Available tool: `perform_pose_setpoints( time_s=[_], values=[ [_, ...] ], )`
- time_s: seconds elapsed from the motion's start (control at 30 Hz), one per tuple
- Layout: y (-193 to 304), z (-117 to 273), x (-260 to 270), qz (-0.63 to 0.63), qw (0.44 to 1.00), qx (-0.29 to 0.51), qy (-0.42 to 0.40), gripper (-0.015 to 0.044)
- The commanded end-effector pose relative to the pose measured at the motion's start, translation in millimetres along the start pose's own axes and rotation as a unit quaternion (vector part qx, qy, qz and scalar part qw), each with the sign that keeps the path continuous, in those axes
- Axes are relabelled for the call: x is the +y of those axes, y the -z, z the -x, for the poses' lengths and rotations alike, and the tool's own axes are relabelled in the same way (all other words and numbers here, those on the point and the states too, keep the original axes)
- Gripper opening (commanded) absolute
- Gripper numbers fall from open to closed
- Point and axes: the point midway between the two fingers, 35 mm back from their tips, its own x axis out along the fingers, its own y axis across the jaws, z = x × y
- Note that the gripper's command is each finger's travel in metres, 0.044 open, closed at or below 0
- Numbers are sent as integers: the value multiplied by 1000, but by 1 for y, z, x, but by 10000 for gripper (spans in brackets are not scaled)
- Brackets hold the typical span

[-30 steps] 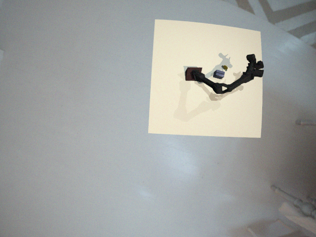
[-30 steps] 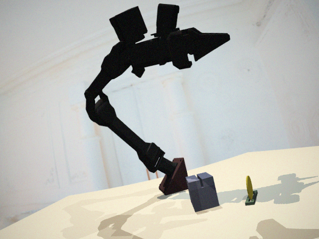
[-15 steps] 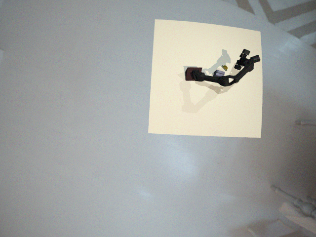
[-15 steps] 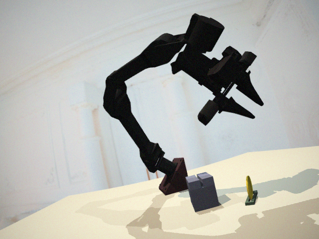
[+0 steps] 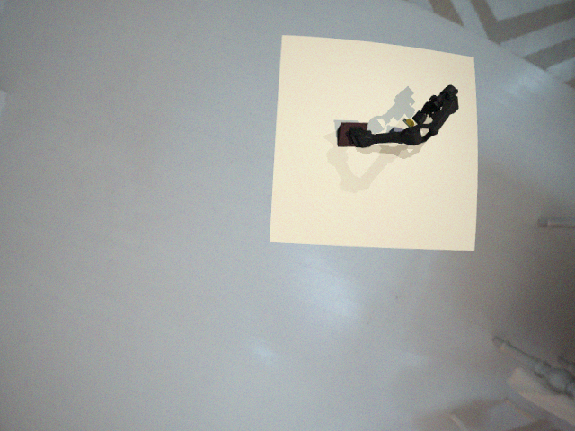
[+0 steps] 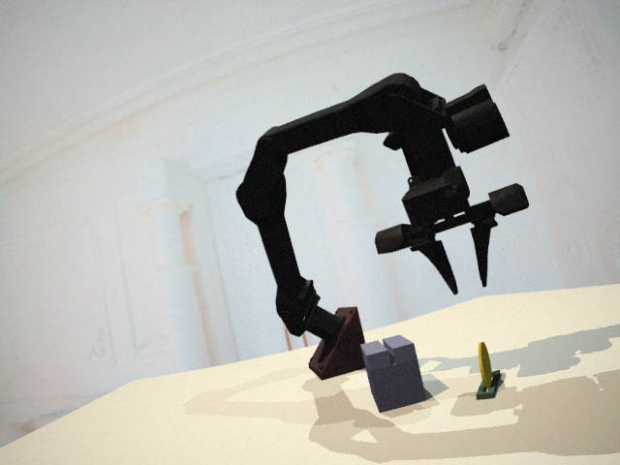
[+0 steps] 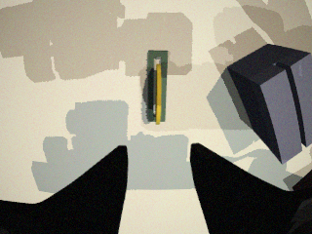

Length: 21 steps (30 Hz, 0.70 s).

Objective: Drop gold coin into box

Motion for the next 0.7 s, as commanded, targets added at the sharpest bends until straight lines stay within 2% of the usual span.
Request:
perform_pose_setpoints(
  time_s=[0.0,0.1,0.23,0.67],
  values=[
    [-2,1,-1,-15,1000,-14,8,161],
    [-2,-1,-1,-15,1000,-14,8,161],
    [-3,-32,-2,-16,1000,-15,9,161],
    [-3,-55,-2,-16,1000,-15,9,161]
  ],
)
